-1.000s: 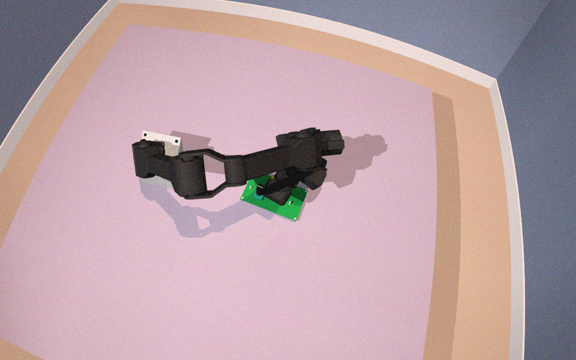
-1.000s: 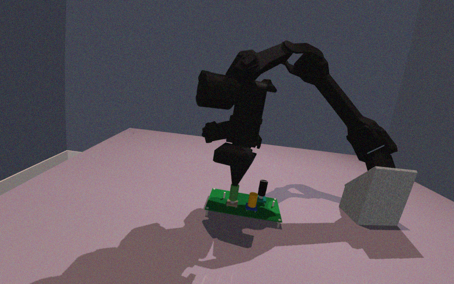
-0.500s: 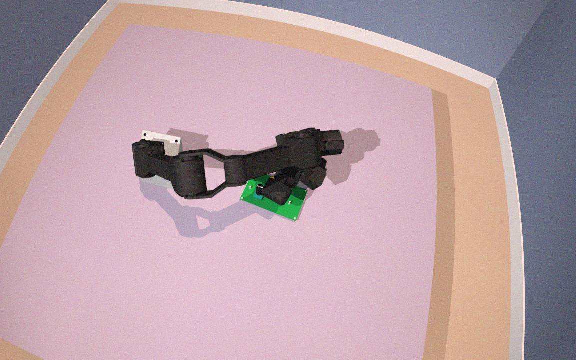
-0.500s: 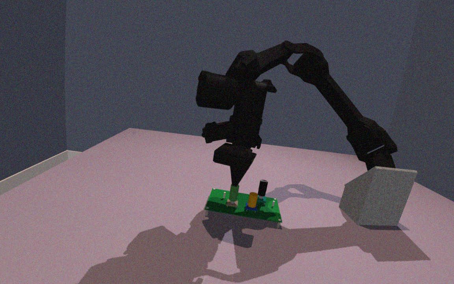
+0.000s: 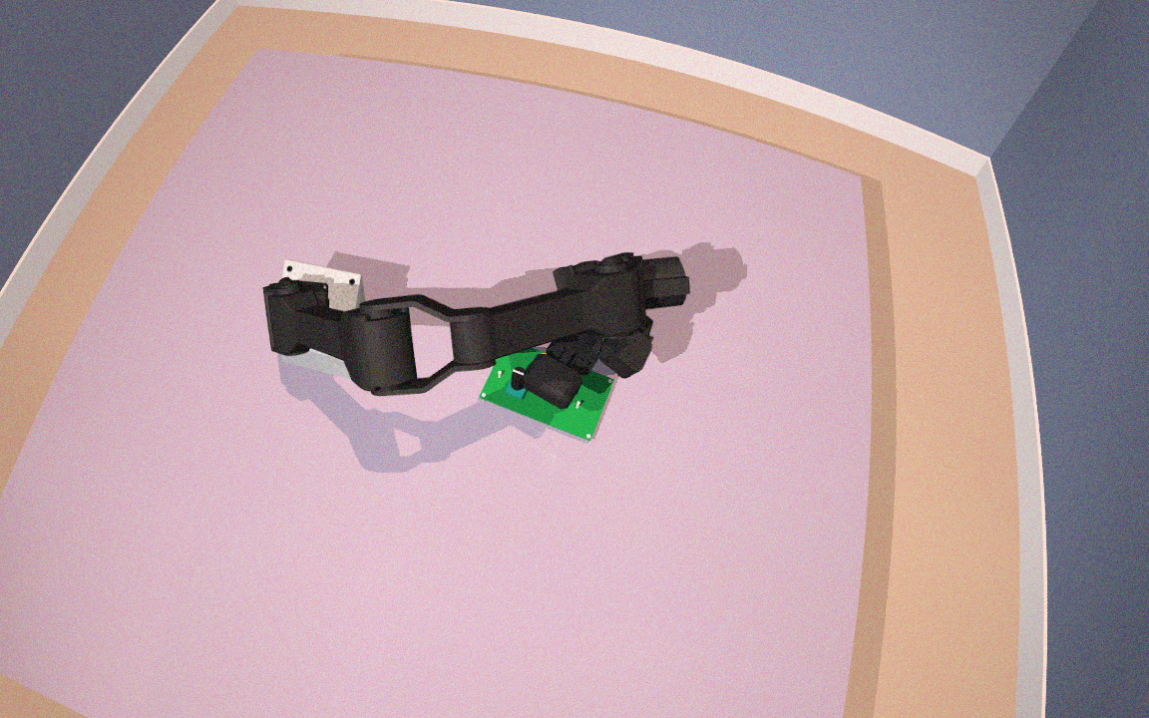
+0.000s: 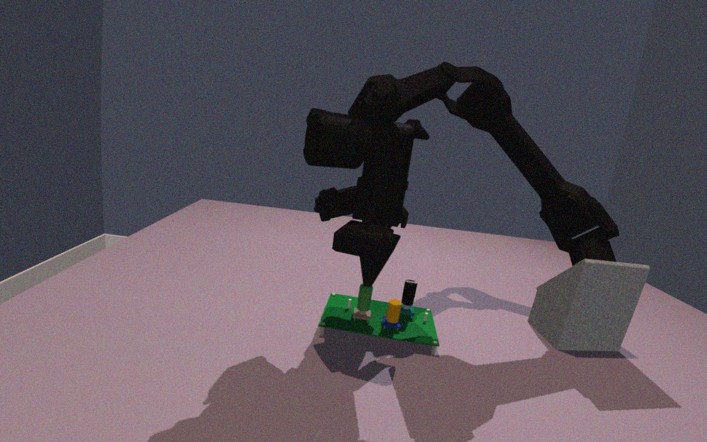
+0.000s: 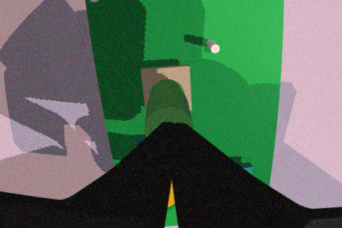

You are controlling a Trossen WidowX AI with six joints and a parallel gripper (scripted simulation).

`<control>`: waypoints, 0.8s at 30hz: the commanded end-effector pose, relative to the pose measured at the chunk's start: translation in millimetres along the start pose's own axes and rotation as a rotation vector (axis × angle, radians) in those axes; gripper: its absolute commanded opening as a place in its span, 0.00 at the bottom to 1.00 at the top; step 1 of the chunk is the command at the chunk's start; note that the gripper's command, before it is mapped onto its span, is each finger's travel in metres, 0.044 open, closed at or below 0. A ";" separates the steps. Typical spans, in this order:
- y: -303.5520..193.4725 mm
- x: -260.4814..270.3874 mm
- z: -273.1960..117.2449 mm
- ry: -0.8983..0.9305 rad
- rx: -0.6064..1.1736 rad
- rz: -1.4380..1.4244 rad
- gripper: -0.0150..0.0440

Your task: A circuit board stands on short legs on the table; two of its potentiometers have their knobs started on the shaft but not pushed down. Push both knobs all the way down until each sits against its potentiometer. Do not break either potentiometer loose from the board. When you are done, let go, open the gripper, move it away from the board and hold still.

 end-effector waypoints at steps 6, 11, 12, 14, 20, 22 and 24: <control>0.8 1.5 -14.1 0.005 -0.001 0.008 0.25; -1.1 1.0 -8.1 -0.002 0.001 -0.004 0.48; -1.1 1.0 -8.1 -0.002 0.001 -0.004 0.52; -1.1 1.0 -8.1 -0.002 0.001 -0.004 0.61; -47.2 -20.3 -25.6 0.006 0.004 -0.004 0.88; -68.4 -31.7 -30.6 0.008 0.005 -0.003 0.97; -89.6 -44.1 -33.6 0.008 0.006 -0.003 1.00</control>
Point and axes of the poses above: the point midway between the two fingers, 35 mm back from their tips, its own z axis out along the fingers, its own x axis across the jaws, y = z × x, the point moved 2 cm from there along -z, back along the fingers, and after that the axes turned 7 degrees about z, right-handed, at the moved point
